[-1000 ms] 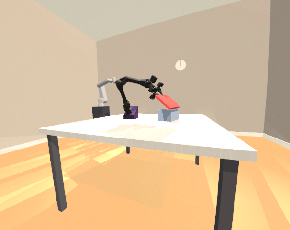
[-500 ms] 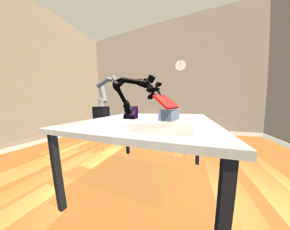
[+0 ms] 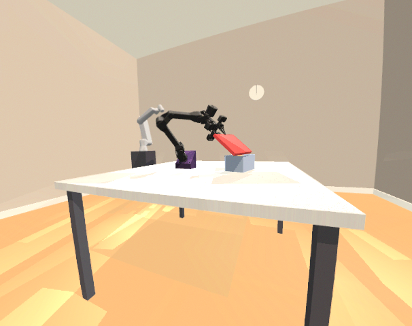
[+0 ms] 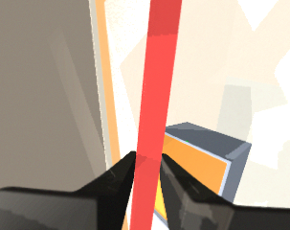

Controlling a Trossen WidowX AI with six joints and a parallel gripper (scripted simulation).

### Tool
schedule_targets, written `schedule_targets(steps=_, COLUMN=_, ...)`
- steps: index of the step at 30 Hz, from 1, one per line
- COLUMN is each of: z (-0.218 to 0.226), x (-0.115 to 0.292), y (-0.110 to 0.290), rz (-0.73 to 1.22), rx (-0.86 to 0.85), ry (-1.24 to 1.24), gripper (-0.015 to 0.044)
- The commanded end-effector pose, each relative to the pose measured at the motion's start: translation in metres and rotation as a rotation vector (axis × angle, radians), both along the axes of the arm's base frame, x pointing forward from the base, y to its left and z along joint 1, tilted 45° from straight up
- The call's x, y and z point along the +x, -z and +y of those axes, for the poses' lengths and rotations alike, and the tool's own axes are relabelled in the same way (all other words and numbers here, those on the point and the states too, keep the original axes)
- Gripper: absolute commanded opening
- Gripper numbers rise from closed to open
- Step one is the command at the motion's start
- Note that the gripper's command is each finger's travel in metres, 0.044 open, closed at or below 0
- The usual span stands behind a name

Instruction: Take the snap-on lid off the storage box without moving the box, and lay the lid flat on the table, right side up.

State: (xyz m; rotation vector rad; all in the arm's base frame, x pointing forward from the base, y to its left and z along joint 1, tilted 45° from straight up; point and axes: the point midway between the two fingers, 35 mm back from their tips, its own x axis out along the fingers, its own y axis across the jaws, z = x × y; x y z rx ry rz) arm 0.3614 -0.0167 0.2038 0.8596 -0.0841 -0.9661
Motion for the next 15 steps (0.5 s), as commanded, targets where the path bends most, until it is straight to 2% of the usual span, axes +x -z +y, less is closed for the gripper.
schedule_targets(steps=1, z=-0.002, x=-0.004, y=-0.005, rz=0.001, rx=0.001, ry=-0.01, gripper=0.0)
schedule_targets(steps=15, z=-0.018, x=-0.019, y=-0.023, rz=0.002, rx=0.0, ry=-0.01, gripper=0.0)
